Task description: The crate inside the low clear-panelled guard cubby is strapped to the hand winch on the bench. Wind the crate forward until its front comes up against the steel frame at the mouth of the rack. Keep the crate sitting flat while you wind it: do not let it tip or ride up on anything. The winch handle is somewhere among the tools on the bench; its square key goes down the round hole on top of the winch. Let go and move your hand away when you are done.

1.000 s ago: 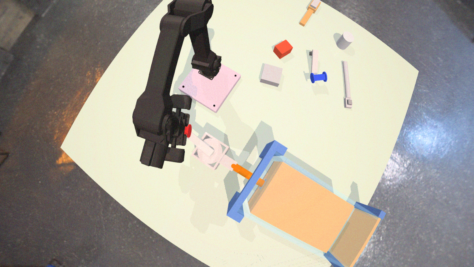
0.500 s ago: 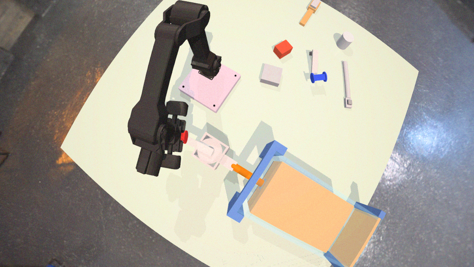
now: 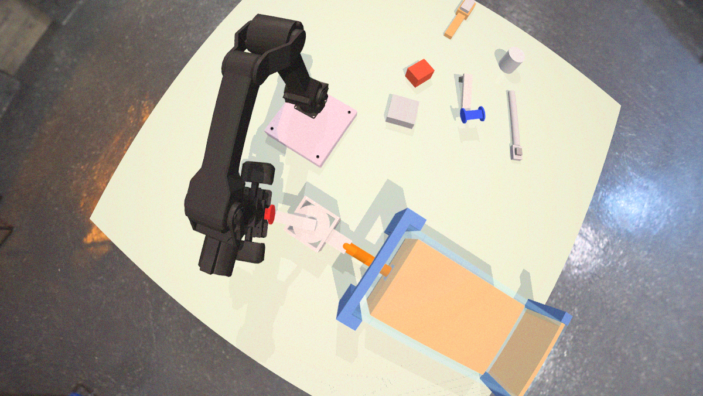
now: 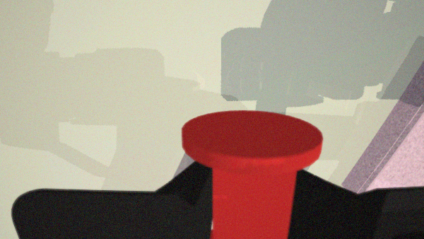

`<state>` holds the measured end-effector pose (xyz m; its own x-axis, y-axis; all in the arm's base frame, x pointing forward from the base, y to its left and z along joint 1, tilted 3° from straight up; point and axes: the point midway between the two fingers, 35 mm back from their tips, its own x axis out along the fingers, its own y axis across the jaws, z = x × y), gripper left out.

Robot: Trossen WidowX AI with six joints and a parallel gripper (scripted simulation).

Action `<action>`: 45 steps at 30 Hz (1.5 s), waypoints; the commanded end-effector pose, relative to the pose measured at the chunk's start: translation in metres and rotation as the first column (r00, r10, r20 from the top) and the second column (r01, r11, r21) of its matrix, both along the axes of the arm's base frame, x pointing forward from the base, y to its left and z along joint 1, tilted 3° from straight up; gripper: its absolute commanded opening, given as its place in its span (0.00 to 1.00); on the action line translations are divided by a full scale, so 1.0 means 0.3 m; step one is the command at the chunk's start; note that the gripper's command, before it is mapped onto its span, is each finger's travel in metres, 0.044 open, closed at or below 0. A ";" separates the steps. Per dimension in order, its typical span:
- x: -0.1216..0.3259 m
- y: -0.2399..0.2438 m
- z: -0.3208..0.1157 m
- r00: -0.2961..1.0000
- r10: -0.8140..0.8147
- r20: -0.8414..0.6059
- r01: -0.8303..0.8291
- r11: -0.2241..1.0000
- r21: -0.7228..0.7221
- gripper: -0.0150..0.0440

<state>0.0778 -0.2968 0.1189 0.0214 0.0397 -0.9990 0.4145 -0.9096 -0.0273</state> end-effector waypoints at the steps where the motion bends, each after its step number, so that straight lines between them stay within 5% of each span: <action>1: 0.023 -0.049 0.004 1.000 0.001 0.013 -0.001 0.999 -0.034 0.25; 45: 0.128 -0.159 0.010 1.000 0.001 0.016 -0.001 0.999 -0.037 0.25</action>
<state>0.1042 -0.3359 0.1204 0.0179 0.0273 -0.9995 0.4055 -0.9139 -0.0177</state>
